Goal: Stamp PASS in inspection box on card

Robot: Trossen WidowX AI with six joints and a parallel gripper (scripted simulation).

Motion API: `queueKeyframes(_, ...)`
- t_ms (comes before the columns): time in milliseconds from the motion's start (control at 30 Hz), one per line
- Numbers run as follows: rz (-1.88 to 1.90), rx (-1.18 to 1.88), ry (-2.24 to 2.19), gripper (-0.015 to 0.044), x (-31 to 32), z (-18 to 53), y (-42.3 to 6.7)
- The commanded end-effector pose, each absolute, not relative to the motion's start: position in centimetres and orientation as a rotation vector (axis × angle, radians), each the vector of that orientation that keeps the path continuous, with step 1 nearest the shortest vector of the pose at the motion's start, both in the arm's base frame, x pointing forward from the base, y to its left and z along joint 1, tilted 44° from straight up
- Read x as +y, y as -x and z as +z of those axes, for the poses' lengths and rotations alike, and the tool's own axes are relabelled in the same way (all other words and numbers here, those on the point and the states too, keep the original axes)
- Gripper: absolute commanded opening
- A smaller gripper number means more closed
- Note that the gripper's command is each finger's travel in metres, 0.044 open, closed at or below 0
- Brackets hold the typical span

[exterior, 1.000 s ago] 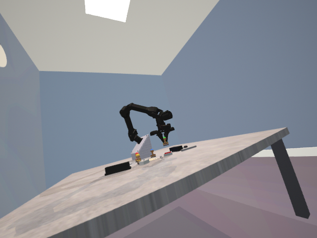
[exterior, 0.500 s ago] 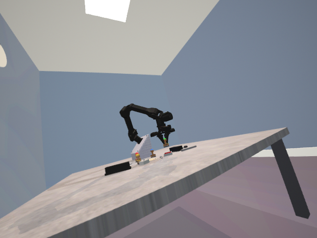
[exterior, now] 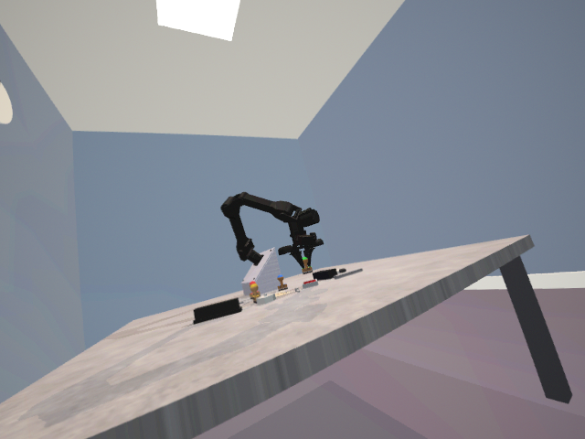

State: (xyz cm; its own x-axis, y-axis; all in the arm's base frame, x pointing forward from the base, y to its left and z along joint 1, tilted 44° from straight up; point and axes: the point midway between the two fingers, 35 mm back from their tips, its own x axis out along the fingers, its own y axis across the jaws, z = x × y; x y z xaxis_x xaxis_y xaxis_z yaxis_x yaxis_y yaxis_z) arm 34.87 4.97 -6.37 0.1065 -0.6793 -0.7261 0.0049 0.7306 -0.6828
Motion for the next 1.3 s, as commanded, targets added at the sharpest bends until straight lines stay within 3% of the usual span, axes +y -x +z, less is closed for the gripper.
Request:
queueKeyframes(0,-0.551,1.386,0.612,0.0,4.7,-6.6,-34.9)
queueKeyframes(1267,-0.554,1.385,0.612,0.0,3.0,-8.3,-35.1)
